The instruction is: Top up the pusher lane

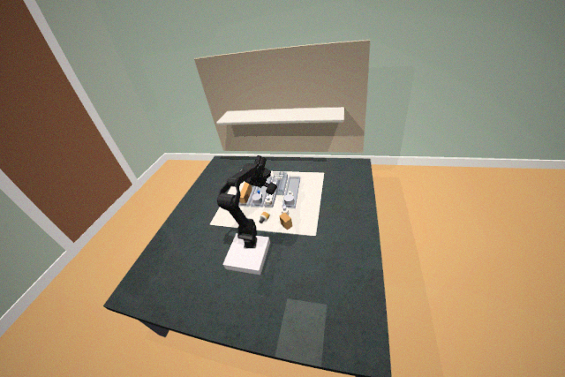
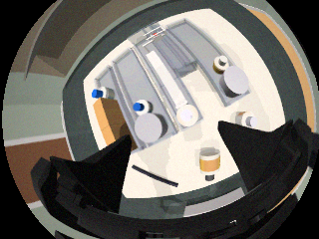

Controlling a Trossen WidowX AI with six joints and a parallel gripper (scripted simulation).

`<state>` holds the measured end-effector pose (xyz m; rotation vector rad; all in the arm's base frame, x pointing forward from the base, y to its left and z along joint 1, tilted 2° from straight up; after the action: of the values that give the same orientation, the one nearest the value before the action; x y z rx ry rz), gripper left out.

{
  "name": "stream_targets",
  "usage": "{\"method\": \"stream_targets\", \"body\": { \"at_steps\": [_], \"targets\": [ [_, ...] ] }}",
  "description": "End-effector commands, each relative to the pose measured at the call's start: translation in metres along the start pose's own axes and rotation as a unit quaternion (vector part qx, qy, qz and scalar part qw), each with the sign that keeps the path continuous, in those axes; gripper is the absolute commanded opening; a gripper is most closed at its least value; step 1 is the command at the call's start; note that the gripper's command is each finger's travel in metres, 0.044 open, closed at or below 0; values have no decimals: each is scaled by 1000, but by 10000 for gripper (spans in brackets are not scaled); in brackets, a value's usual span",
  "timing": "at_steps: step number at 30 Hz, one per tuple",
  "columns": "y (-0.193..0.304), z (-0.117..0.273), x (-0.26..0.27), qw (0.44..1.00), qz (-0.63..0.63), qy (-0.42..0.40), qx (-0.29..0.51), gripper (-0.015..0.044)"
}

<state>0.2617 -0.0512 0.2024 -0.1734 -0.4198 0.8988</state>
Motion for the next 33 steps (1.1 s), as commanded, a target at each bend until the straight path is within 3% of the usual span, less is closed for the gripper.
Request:
{"method": "stream_targets", "body": {
  "at_steps": [1, 9, 20, 33],
  "targets": [
    [-27, -8, -58, 990, 81, 93, 75, 440],
    [-40, -10, -116, 961, 163, 125, 186, 440],
    [-42, -11, -115, 961, 164, 125, 187, 440],
    [-32, -43, -124, 961, 164, 125, 186, 440]
  ]
}}
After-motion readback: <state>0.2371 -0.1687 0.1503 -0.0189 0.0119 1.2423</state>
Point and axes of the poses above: the point midway between the two fingers, 35 mm back from their tips, its own z axis back along the fingers, its own x axis across the jaws, y = z × x, the point moved 8 cm from there along z, back along the fingers, and after that the axes turned 9 degrees about -z, right-handed, at the moved point
